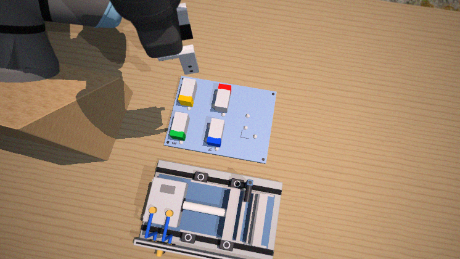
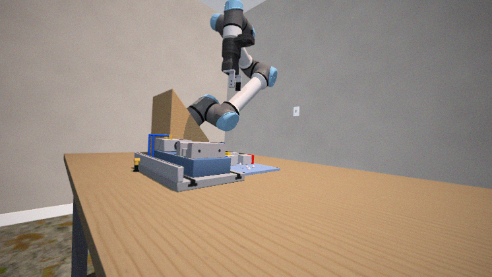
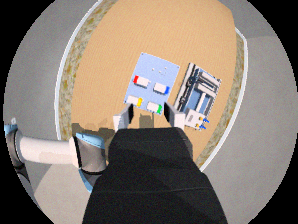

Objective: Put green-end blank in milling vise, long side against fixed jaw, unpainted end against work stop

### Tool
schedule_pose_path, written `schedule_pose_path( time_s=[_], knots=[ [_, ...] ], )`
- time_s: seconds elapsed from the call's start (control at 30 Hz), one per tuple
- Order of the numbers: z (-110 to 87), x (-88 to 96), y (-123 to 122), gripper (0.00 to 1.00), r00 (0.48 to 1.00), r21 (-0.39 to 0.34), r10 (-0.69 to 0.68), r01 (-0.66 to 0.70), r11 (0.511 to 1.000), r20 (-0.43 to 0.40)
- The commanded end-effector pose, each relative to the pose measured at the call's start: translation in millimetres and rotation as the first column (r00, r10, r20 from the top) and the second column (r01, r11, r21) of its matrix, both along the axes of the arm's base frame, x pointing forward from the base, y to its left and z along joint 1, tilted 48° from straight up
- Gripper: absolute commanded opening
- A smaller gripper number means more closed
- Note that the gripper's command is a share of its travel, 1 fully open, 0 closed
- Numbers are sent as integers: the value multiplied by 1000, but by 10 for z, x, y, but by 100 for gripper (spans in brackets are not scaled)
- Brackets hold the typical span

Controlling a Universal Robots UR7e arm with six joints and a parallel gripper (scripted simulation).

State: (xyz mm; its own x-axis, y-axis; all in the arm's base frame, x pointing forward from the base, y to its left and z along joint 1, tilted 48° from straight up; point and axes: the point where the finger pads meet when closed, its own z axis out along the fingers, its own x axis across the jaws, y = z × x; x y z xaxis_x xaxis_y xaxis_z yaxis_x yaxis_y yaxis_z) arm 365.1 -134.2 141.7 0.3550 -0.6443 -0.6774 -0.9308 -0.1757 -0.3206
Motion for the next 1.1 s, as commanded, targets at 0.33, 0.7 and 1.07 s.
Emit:
schedule_pose_path(
  time_s=[0.33, 0.7, 1.07],
  knots=[
    [1, 2, -4, 100, 989, 5, -98, 100, 995, -112],
    [1, 2, -4, 100, 931, -5, -239, 247, 969, -276],
    [1, 2, -4, 100, 851, -30, -340, 359, 933, -400]
  ],
)
